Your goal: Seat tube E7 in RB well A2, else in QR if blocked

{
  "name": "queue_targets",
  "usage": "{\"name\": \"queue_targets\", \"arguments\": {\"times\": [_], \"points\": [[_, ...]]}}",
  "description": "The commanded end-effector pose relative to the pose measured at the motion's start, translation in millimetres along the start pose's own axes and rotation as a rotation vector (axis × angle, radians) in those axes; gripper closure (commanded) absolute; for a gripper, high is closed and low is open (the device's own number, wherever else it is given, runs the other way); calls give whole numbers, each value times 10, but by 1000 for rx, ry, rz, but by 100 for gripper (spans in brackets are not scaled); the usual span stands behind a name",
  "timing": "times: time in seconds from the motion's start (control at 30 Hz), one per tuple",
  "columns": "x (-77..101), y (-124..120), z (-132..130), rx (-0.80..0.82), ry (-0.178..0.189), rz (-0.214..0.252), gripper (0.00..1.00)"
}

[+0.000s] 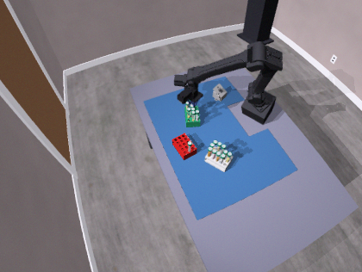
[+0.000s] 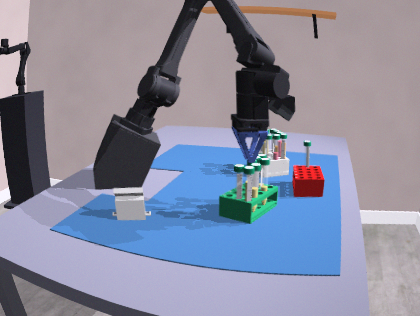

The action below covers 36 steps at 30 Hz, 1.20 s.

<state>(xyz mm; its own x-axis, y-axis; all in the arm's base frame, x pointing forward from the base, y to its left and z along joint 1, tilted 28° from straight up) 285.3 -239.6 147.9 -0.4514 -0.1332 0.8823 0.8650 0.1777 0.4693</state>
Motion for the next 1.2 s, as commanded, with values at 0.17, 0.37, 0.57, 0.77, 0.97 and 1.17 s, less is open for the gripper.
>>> {"name": "queue_targets", "arguments": {"times": [0.17,0.37,0.57,0.77,0.97,1.17], "points": [[-112,-11,29,-2,6,2,70],[-106,-37,1,-9,0,1,70],[-148,-8,28,-1,6,2,70],[-129,-23,10,-4,-1,-1,100],[-129,-23,10,-4,-1,-1,100],[-129,-23,10,-4,-1,-1,100]]}}
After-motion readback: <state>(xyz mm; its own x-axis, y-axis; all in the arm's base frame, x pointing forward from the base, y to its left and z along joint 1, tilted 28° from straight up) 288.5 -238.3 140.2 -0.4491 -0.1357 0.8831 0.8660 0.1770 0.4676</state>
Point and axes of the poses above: the point where the finger pads meet when closed, its own x axis back along the fingers, its own z axis across the jaws, y = z × x, the point moved 6 cm from there along x, back along the fingers, and after that the axes turned 2 degrees about -x, right-handed, at the moved point
